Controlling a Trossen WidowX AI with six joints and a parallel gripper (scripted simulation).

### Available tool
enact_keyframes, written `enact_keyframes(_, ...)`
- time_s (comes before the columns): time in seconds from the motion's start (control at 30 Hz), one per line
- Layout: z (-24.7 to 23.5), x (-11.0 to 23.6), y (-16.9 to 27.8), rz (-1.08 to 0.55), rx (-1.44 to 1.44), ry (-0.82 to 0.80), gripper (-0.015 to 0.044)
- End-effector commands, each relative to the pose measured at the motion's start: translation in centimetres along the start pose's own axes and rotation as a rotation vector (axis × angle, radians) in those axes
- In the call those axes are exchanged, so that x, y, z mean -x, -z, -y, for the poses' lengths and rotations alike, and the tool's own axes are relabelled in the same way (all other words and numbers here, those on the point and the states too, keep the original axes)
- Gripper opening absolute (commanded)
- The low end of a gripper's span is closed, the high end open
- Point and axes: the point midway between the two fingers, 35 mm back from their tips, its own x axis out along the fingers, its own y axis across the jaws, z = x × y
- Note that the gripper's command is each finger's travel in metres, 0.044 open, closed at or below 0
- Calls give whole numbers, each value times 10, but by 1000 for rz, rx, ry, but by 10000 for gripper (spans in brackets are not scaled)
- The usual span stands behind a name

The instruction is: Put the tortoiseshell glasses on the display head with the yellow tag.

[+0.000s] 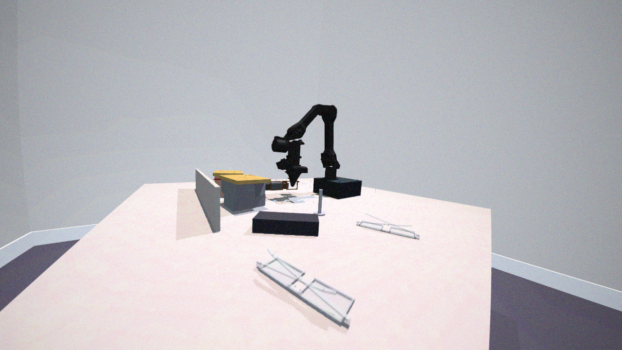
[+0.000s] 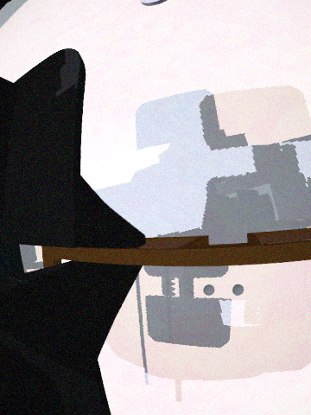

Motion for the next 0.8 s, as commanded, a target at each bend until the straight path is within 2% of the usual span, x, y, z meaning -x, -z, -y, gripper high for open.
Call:
enact_keyframes(0.0,0,-5,1,-5,4,-3,0)
enact_keyframes(0.77,0,-30,5,-5,4,-3,0)
